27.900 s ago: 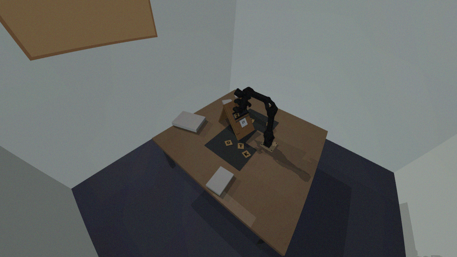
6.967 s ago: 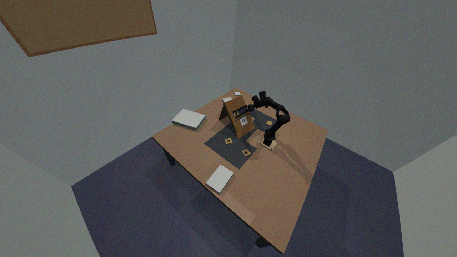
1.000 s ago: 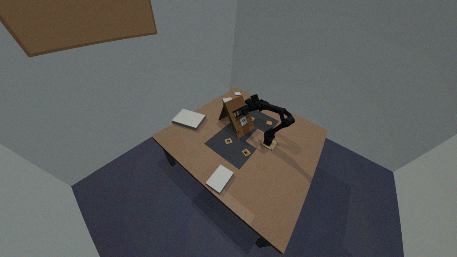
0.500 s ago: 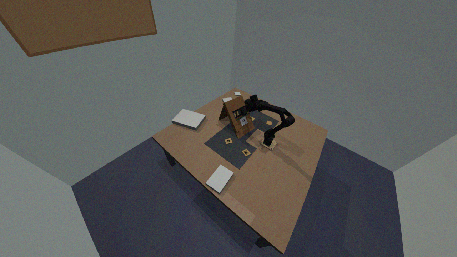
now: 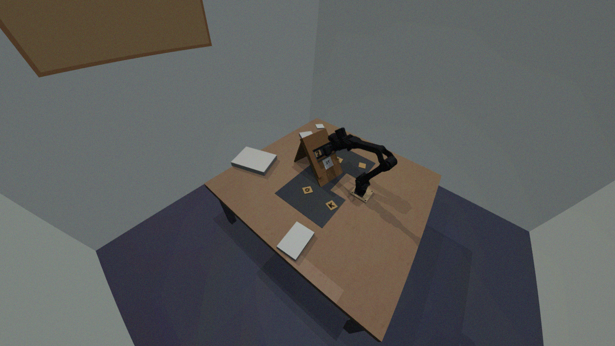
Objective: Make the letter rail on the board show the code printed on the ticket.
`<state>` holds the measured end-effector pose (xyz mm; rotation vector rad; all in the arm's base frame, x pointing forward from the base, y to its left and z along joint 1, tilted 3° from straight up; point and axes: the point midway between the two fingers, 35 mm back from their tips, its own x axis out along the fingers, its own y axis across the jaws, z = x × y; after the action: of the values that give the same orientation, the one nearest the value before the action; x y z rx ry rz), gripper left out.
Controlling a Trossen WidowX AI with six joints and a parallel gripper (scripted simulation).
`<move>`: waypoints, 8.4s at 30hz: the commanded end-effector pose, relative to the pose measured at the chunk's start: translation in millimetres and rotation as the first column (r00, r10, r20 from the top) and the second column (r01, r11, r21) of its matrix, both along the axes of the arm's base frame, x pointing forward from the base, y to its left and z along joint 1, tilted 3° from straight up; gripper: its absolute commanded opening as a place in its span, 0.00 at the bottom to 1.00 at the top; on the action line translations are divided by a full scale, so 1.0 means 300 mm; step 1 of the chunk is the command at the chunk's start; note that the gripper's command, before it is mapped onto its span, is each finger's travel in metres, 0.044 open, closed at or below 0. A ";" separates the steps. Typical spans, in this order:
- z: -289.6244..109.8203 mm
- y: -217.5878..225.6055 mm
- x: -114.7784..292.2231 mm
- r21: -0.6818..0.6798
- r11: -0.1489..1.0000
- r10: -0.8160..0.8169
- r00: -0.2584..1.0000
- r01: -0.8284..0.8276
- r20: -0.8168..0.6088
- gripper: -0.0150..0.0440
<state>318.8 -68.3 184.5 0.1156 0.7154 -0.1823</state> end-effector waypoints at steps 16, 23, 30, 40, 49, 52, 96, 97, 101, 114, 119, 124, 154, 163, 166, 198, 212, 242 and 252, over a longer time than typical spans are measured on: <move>0.002 0.031 0.007 0.002 1.000 -0.004 1.000 0.004 0.002 0.25; 0.003 0.043 0.009 0.002 1.000 -0.004 1.000 0.004 0.002 0.25; 0.004 0.054 0.012 0.003 1.000 -0.004 1.000 0.004 0.002 0.25; 0.004 0.070 0.015 0.003 1.000 -0.004 1.000 0.004 0.003 0.25; 0.006 0.067 0.012 0.002 1.000 -0.002 1.000 0.002 0.003 0.65; 0.017 0.069 0.000 0.003 1.000 -0.003 1.000 0.003 0.002 0.75; 0.086 0.087 -0.079 0.004 1.000 -0.004 1.000 0.004 0.000 0.75; 0.087 0.087 -0.081 0.004 1.000 -0.004 1.000 0.004 0.000 0.75; 0.093 0.087 -0.086 0.004 1.000 -0.004 1.000 0.004 0.000 0.75; 0.095 0.087 -0.089 0.003 1.000 -0.001 1.000 0.001 -0.002 0.44; 0.095 0.087 -0.089 0.003 1.000 -0.001 1.000 0.001 -0.002 0.25; 0.095 0.087 -0.089 0.003 1.000 -0.001 1.000 0.001 -0.002 0.25; 0.104 -0.050 -0.022 0.139 0.990 0.070 0.781 0.022 -0.620 0.25; 0.092 -0.052 -0.009 0.139 0.990 0.070 0.782 0.022 -0.620 0.25; 0.089 -0.052 -0.005 0.139 0.990 0.070 0.782 0.022 -0.620 0.25; 0.055 -0.059 0.035 0.139 0.990 0.070 0.782 0.022 -0.619 0.25; 0.041 -0.063 0.052 0.139 0.990 0.070 0.783 0.021 -0.618 0.25; 0.045 -0.034 0.053 0.140 0.990 0.071 0.783 0.021 -0.618 0.25; 0.045 -0.023 0.056 0.140 0.990 0.071 0.783 0.021 -0.618 0.25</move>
<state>335.6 -75.9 198.0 0.1822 1.3996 -0.1394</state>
